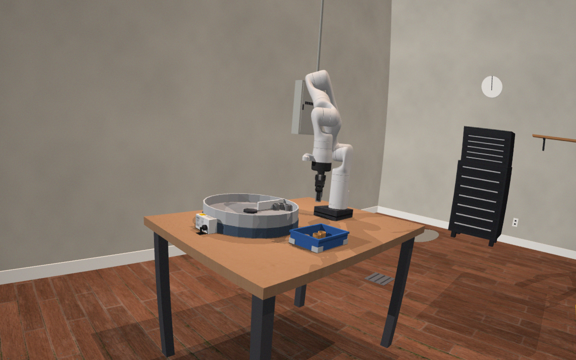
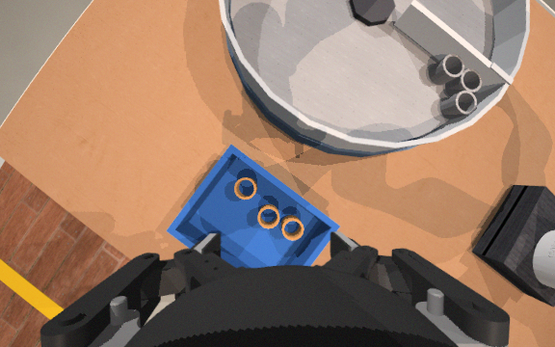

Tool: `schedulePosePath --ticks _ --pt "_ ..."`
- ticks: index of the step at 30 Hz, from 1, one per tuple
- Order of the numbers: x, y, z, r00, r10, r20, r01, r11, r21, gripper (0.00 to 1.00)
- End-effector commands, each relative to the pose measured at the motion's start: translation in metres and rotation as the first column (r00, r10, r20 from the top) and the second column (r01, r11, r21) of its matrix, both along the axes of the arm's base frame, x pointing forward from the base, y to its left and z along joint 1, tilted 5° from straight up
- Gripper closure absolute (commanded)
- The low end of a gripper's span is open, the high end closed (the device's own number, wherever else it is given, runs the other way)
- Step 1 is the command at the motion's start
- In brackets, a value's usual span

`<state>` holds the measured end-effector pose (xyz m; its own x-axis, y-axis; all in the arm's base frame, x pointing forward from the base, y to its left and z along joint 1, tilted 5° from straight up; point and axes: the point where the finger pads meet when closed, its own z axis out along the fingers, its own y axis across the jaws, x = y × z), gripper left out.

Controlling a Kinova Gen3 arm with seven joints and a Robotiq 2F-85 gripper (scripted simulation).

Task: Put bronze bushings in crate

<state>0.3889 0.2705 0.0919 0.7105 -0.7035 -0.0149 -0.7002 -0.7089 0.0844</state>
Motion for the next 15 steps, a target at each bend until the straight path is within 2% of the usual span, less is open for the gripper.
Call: schedulePosePath --ticks 1,12,15 --pt "0.0006 0.0031 0.0031 0.999 -0.047 0.013 0.047 0.999 -0.005 0.0" --pt "0.0006 0.0031 0.0031 0.999 -0.047 0.013 0.047 0.999 -0.005 0.0" --pt "0.0013 0.0038 0.0045 0.982 -0.19 0.021 0.19 0.982 -0.012 0.0"
